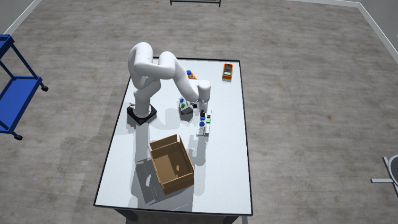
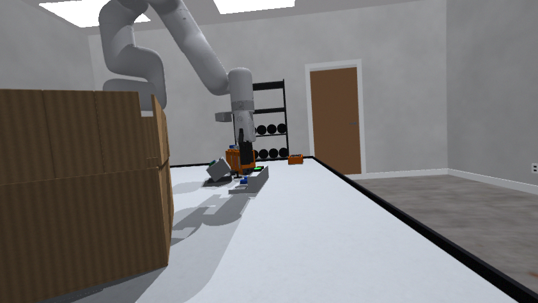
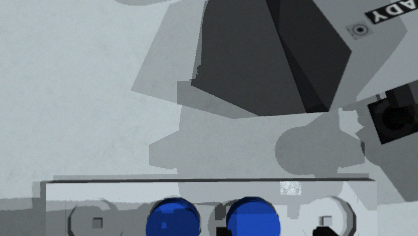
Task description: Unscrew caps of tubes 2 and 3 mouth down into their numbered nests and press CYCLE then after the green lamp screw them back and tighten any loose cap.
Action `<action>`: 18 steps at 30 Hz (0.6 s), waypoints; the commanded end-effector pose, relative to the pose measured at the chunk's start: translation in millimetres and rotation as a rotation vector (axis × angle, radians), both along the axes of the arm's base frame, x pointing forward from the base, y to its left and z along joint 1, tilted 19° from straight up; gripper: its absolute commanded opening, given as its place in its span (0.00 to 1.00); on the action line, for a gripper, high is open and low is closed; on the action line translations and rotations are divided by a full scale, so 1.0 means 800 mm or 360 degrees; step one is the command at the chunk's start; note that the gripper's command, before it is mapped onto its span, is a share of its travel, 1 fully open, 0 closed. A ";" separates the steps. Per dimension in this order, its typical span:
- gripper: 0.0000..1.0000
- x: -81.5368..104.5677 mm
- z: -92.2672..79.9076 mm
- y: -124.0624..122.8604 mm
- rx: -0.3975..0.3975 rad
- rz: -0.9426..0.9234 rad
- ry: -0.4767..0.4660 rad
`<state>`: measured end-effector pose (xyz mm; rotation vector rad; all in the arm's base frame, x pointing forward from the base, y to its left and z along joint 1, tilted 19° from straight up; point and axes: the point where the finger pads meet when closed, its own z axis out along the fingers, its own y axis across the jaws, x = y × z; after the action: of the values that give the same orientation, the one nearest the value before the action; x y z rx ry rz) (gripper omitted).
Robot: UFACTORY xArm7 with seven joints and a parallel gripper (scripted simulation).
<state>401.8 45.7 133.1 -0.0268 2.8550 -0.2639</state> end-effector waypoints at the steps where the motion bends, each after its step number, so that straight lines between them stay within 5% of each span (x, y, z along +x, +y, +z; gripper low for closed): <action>1: 0.46 0.012 -0.021 -0.005 -0.0012 -0.0004 -0.0008; 5: 0.46 0.019 -0.044 -0.010 -0.0012 -0.0003 -0.0008; 18: 0.46 0.019 -0.046 -0.010 -0.0012 -0.0003 -0.0008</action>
<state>415.9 37.5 96.2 -0.0244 2.8522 -0.2741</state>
